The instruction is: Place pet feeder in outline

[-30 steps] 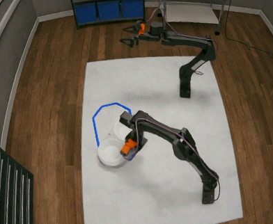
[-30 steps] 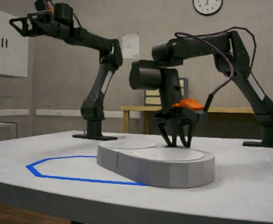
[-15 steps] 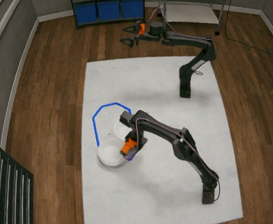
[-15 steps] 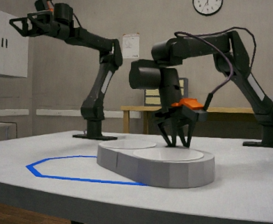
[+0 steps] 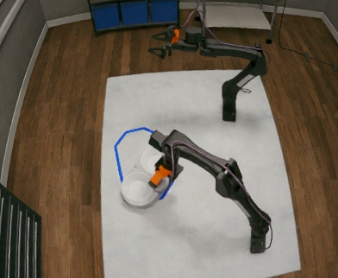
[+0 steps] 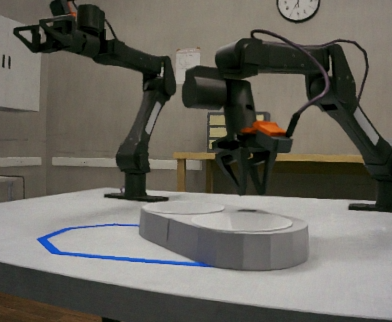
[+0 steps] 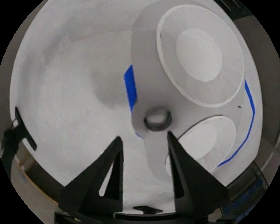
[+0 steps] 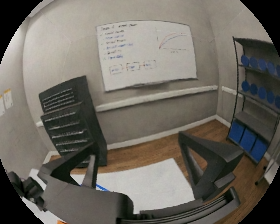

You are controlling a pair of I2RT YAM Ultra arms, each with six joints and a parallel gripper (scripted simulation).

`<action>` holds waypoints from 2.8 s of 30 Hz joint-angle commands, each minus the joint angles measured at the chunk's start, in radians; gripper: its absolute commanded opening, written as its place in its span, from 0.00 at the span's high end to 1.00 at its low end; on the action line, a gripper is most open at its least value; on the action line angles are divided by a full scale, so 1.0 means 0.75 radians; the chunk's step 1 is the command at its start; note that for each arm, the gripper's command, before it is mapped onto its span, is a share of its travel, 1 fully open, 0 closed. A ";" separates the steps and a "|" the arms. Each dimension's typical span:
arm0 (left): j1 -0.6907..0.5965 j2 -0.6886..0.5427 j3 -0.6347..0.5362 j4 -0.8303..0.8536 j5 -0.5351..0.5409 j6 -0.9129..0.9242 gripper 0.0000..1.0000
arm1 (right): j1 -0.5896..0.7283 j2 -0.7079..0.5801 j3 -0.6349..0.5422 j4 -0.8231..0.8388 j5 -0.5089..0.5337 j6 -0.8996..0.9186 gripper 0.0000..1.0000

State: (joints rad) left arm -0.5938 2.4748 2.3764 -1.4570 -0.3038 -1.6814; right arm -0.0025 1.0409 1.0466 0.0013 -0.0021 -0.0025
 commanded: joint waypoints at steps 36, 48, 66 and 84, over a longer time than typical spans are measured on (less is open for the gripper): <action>0.101 -0.205 -0.054 0.138 0.057 0.331 0.53 | 0.001 0.001 0.061 0.019 0.008 -0.012 0.70; 0.180 -0.406 -0.256 0.353 0.096 0.567 0.53 | 0.226 0.290 0.287 -0.298 -0.009 -0.032 0.70; 0.333 -0.794 -0.616 0.754 0.155 1.003 0.53 | 0.592 0.791 0.776 -0.715 -0.015 -0.048 0.70; 0.506 -1.244 -1.060 1.231 0.242 1.514 0.53 | 0.939 1.274 1.233 -1.121 -0.021 -0.067 0.70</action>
State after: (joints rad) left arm -0.2379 1.6203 1.6230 -0.6441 -0.1326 -0.6659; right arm 0.6594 1.9522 1.8950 -0.7433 -0.0109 -0.0391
